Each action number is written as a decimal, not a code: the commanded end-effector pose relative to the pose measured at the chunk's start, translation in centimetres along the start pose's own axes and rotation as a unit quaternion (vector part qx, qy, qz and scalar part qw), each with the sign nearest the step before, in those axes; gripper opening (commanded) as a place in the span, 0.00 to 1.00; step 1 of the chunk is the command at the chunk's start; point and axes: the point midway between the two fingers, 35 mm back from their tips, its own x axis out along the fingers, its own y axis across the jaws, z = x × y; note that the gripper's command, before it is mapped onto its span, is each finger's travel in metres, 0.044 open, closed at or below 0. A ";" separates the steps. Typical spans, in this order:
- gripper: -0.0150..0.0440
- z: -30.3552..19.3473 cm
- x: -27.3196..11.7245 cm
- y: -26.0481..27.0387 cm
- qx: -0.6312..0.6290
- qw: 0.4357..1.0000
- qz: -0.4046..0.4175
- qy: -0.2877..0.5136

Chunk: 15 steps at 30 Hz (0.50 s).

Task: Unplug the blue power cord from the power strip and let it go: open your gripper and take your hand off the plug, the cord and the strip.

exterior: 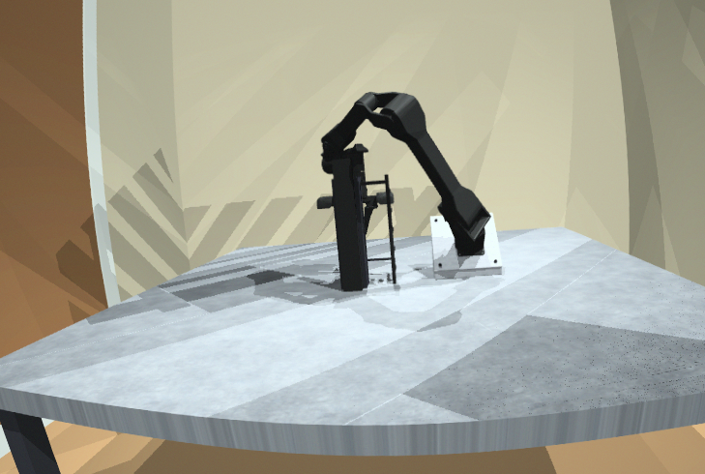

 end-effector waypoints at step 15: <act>0.53 -2.6 0.1 -0.1 0.005 1.000 -0.003 0.002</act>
